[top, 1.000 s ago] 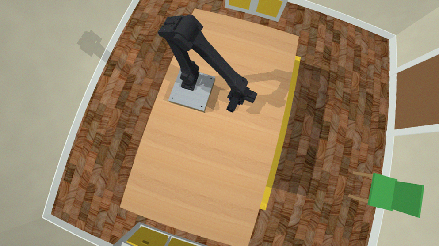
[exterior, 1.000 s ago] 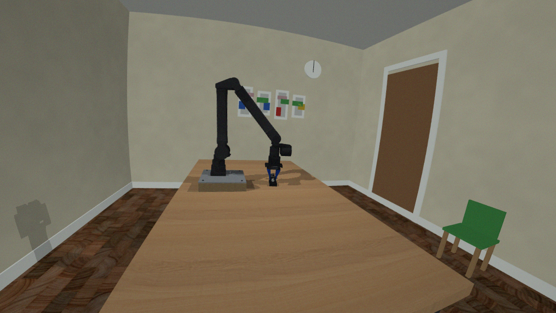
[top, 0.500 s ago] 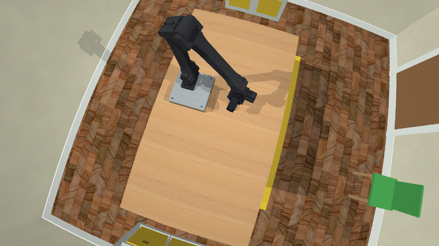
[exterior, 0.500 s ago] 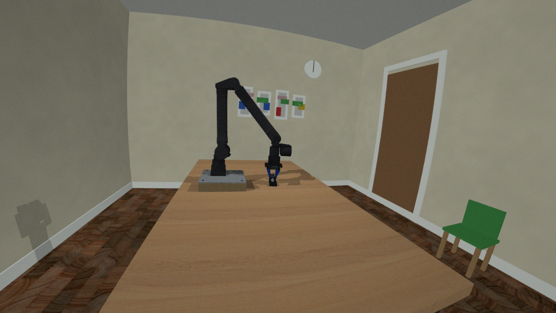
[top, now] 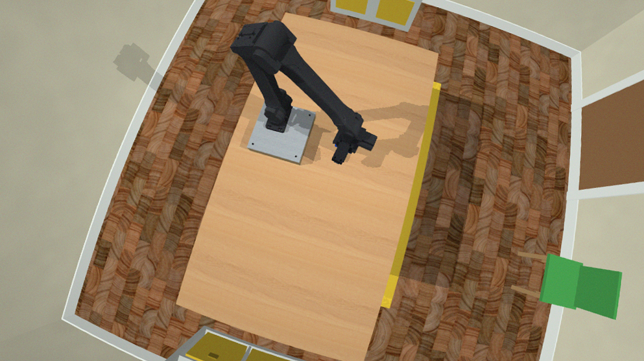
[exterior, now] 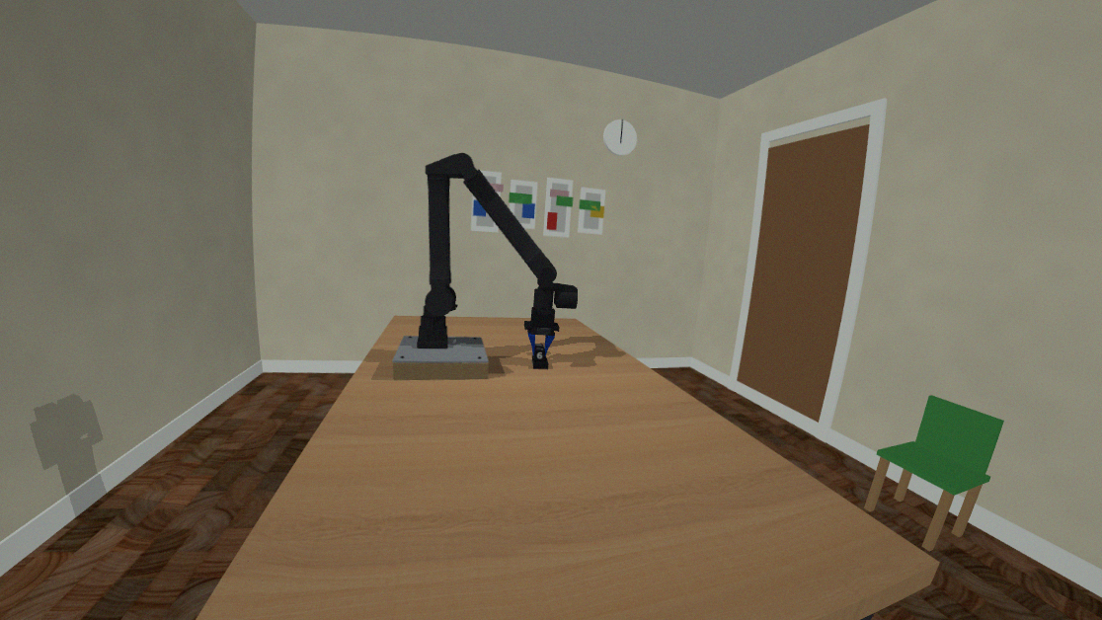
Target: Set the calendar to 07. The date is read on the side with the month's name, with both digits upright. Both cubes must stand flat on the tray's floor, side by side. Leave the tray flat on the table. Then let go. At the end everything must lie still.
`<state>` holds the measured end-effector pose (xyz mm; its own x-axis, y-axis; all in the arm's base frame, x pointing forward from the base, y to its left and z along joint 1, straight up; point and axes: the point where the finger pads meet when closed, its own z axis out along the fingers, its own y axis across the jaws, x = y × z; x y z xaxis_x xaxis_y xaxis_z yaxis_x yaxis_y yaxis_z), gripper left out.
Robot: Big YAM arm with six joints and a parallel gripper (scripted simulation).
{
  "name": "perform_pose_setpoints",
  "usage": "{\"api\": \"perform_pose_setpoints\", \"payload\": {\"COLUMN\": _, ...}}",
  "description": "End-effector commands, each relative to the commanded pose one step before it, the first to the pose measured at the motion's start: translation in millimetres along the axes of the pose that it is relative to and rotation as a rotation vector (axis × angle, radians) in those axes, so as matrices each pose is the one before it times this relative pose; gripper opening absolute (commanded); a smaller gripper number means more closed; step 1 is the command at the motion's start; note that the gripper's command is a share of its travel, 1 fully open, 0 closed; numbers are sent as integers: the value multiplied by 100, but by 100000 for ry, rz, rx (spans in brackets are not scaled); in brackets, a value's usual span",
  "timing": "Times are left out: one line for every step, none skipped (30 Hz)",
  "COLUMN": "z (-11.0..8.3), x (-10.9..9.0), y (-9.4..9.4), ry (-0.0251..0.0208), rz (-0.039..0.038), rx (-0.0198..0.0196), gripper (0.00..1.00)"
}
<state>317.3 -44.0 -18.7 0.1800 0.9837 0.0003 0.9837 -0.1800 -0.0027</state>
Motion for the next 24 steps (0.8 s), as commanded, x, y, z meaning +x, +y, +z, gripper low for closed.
{"api": "perform_pose_setpoints", "payload": {"z": -2421, "x": -221, "y": 2835, "ry": -176, "rz": 2, "rx": -7158, "gripper": 28}}
{"api": "perform_pose_setpoints", "payload": {"z": -41, "x": 1, "y": 32, "ry": 5, "rz": 1, "rx": -122, "gripper": 28}}
{"api": "perform_pose_setpoints", "payload": {"z": -40, "x": 0, "y": -3, "ry": -1, "rz": 0, "rx": 18, "gripper": 28}}
{"api": "perform_pose_setpoints", "payload": {"z": -40, "x": -1, "y": -26, "ry": -4, "rz": -1, "rx": 113, "gripper": 28}}
{"api": "perform_pose_setpoints", "payload": {"z": -40, "x": 0, "y": -7, "ry": -1, "rz": 0, "rx": 33, "gripper": 28}}
{"api": "perform_pose_setpoints", "payload": {"z": -40, "x": 1, "y": 27, "ry": 4, "rz": 1, "rx": -105, "gripper": 28}}
{"api": "perform_pose_setpoints", "payload": {"z": -39, "x": 1, "y": 24, "ry": 4, "rz": 0, "rx": -93, "gripper": 28}}
{"api": "perform_pose_setpoints", "payload": {"z": 0, "x": 0, "y": 0, "ry": 0, "rz": 0, "rx": 0, "gripper": 28}}
{"api": "perform_pose_setpoints", "payload": {"z": 0, "x": 0, "y": 0, "ry": 0, "rz": 0, "rx": 0, "gripper": 28}}
{"api": "perform_pose_setpoints", "payload": {"z": -39, "x": 6, "y": 151, "ry": 23, "rz": 2, "rx": -609, "gripper": 28}}
{"api": "perform_pose_setpoints", "payload": {"z": -38, "x": -4, "y": -109, "ry": -15, "rz": -2, "rx": 448, "gripper": 28}}
{"api": "perform_pose_setpoints", "payload": {"z": -38, "x": -3, "y": -86, "ry": -13, "rz": -1, "rx": 356, "gripper": 28}}
{"api": "perform_pose_setpoints", "payload": {"z": -37, "x": 1, "y": 25, "ry": 3, "rz": 0, "rx": -94, "gripper": 28}}
{"api": "perform_pose_setpoints", "payload": {"z": -36, "x": 3, "y": 82, "ry": 12, "rz": 1, "rx": -326, "gripper": 28}}
{"api": "perform_pose_setpoints", "payload": {"z": -34, "x": 0, "y": -7, "ry": -1, "rz": 0, "rx": 34, "gripper": 28}}
{"api": "perform_pose_setpoints", "payload": {"z": -33, "x": -2, "y": -60, "ry": -9, "rz": -1, "rx": 248, "gripper": 28}}
{"api": "perform_pose_setpoints", "payload": {"z": -32, "x": 0, "y": 1, "ry": 0, "rz": 0, "rx": 0, "gripper": 28}}
{"api": "perform_pose_setpoints", "payload": {"z": -31, "x": 2, "y": 50, "ry": 7, "rz": 1, "rx": -197, "gripper": 28}}
{"api": "perform_pose_setpoints", "payload": {"z": -29, "x": 0, "y": 12, "ry": 2, "rz": 0, "rx": -44, "gripper": 28}}
{"api": "perform_pose_setpoints", "payload": {"z": -28, "x": -1, "y": -28, "ry": -4, "rz": -1, "rx": 118, "gripper": 28}}
{"api": "perform_pose_setpoints", "payload": {"z": -26, "x": 0, "y": -4, "ry": -1, "rz": 0, "rx": 21, "gripper": 28}}
{"api": "perform_pose_setpoints", "payload": {"z": -25, "x": 1, "y": 29, "ry": 4, "rz": 0, "rx": -115, "gripper": 28}}
{"api": "perform_pose_setpoints", "payload": {"z": -23, "x": 1, "y": 16, "ry": 2, "rz": 0, "rx": -61, "gripper": 28}}
{"api": "perform_pose_setpoints", "payload": {"z": -21, "x": 0, "y": -11, "ry": -2, "rz": 0, "rx": 47, "gripper": 28}}
